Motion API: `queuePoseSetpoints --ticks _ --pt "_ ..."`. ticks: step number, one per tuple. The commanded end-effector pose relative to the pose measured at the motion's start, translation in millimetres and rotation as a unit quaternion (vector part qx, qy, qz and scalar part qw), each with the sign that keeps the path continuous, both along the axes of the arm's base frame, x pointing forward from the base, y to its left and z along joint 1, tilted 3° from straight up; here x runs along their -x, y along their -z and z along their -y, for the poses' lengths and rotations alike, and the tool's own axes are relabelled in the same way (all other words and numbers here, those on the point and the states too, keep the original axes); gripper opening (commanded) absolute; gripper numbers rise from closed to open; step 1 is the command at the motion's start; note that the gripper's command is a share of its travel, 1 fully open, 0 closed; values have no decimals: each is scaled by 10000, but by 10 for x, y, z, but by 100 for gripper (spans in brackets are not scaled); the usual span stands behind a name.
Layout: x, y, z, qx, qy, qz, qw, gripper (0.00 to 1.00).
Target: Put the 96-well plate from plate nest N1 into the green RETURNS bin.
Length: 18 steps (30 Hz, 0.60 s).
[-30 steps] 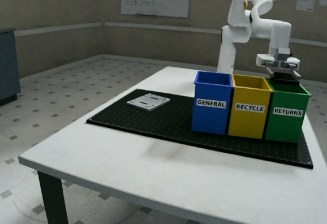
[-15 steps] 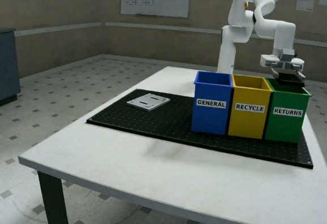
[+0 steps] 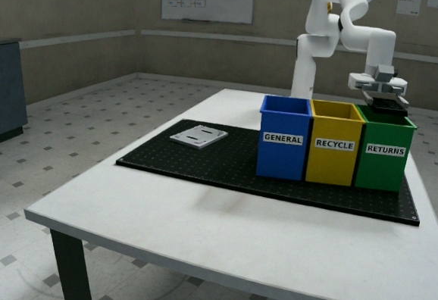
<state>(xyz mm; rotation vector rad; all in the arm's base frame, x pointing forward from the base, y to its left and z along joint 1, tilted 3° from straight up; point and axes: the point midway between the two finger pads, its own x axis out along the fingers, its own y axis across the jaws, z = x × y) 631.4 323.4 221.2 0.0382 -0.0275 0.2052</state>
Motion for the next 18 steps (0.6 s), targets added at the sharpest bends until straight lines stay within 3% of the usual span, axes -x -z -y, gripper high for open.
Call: queuePoseSetpoints --ticks 1,11,18 --pt "-7 -29 -1 -13 0 22 10000 0" --pt "-6 -29 2 -13 0 22 10000 0" --pt "-9 88 -1 -13 0 22 10000 0"
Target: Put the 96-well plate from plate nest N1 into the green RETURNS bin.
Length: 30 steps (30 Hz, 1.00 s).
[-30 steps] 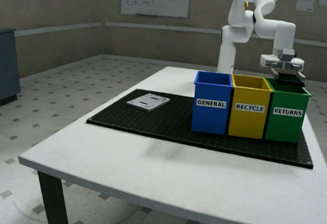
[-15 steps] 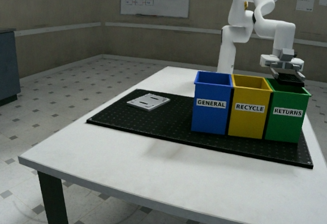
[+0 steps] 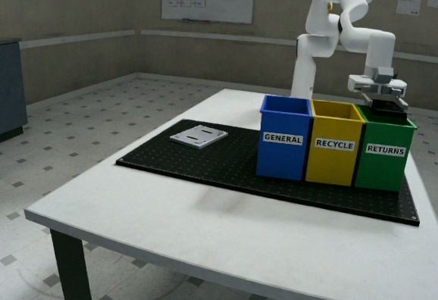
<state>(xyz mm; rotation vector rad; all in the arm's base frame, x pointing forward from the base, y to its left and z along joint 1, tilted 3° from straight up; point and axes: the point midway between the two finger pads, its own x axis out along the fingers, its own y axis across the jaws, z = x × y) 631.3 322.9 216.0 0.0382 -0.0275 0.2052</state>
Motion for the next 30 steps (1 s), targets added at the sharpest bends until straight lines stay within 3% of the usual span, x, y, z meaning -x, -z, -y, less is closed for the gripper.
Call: queuePoseSetpoints --ticks 1,15,30 --pt "-10 53 -6 -13 0 21 10000 0" --pt "-15 248 -14 -13 0 21 10000 0" --pt "-15 248 -13 -13 0 21 10000 0"
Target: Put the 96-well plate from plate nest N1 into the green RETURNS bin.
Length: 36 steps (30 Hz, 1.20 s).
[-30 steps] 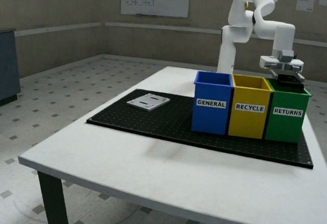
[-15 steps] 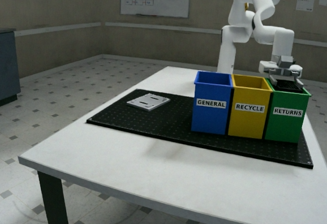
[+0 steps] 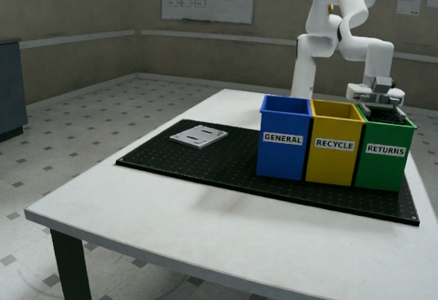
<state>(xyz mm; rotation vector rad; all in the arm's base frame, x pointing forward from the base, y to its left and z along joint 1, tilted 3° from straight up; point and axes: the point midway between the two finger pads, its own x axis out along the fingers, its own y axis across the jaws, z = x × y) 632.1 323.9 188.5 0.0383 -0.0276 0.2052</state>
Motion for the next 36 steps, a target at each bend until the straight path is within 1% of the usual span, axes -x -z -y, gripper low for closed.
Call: queuePoseSetpoints --ticks 1,6,7,36 --pt "-8 -27 -4 -12 0 21 10000 0" --pt "-8 -28 -4 -13 0 21 10000 0" --pt "-8 -28 -4 -13 0 21 10000 18" --pt "-8 -28 -4 -13 0 21 10000 18"
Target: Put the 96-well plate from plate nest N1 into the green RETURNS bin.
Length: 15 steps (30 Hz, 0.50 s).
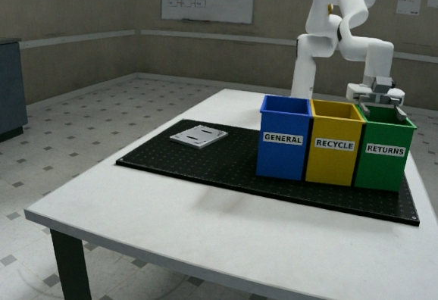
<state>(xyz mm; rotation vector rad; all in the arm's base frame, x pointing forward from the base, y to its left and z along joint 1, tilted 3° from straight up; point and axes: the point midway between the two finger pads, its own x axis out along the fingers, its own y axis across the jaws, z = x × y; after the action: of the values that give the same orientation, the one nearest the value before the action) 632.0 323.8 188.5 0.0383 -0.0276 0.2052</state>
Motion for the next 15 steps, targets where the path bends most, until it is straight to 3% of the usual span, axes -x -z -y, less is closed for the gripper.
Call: queuePoseSetpoints --ticks 1,15 --pt "-8 -28 -4 -13 0 21 10000 18" --pt "-4 -161 1 -12 0 21 10000 18"
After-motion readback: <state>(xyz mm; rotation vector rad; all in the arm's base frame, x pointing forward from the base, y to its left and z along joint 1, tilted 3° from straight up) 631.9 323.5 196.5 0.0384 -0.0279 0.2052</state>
